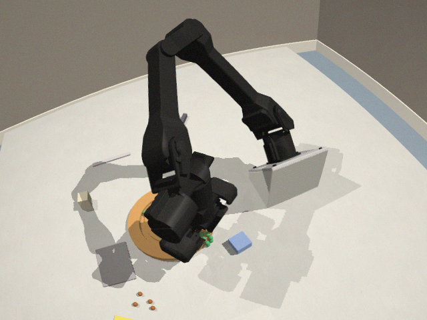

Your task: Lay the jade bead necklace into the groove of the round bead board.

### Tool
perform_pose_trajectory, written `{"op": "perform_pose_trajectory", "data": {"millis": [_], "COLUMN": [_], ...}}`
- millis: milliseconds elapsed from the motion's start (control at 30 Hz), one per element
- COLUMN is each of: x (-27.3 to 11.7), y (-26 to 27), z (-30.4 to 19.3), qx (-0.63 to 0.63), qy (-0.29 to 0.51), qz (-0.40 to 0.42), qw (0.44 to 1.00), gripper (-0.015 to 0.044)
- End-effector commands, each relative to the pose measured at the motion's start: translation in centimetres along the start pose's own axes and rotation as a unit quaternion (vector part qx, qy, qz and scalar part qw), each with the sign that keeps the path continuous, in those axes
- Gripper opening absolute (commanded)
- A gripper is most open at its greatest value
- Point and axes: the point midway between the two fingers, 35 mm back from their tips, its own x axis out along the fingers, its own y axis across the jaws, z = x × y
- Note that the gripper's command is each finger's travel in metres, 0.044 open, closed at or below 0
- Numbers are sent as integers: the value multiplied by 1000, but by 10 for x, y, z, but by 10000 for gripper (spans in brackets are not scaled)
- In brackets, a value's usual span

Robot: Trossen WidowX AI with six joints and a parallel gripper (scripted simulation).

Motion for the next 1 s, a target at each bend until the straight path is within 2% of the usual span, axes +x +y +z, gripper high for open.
{"op": "perform_pose_trajectory", "data": {"millis": [0,67,967], "x": [0,0,0], "y": [0,0,0], "z": [0,0,0], "qx": [0,0,0], "qy": [0,0,0], "qz": [1,1,1], "qw": [1000,1000,1000], "gripper": [40,0,0]}}
